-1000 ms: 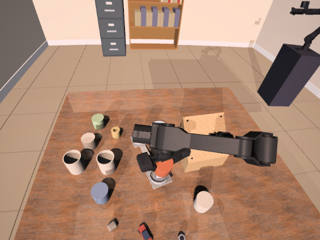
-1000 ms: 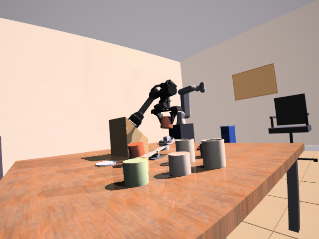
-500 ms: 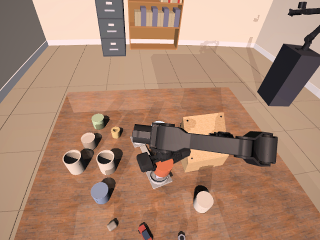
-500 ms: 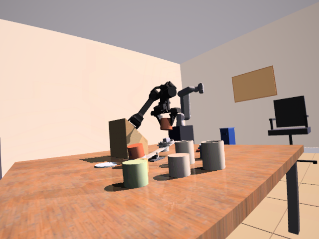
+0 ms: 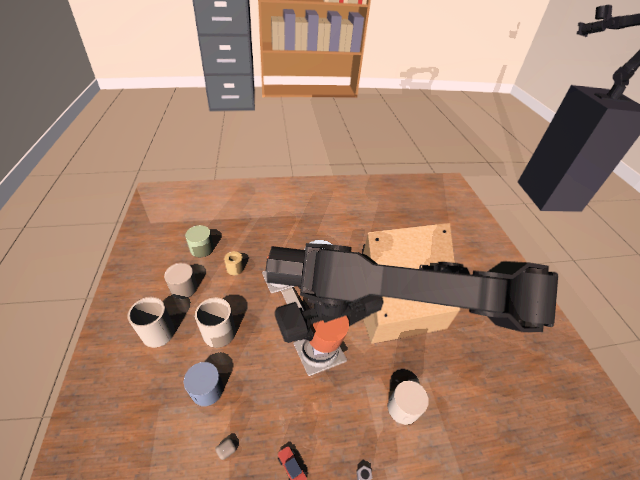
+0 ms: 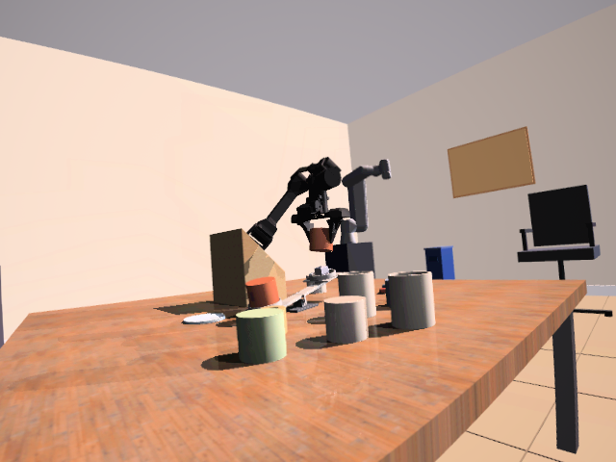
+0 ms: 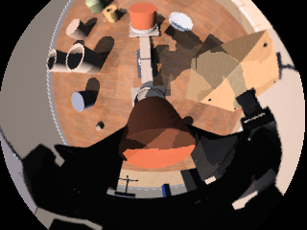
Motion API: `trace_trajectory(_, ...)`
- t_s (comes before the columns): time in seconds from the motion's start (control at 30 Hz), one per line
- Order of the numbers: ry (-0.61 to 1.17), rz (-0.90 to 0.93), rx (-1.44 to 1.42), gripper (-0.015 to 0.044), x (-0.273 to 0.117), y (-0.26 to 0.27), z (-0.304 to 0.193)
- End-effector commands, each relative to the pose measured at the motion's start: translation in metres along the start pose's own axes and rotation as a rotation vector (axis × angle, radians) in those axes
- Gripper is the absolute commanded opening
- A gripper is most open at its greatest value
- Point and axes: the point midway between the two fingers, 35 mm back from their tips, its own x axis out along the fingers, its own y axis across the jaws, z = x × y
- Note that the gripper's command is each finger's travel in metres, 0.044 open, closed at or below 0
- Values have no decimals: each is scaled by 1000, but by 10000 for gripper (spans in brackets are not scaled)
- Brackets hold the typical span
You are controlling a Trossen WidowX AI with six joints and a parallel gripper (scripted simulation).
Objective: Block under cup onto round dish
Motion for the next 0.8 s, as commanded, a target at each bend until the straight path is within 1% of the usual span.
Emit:
trace_trajectory(0.0, -1, 1, 2, 0, 1, 0, 0)
trace_trajectory(0.4, -37, -3, -3, 0, 37, 2, -45)
trace_trajectory(0.77, -31, 8, -9, 0, 70, -6, -92)
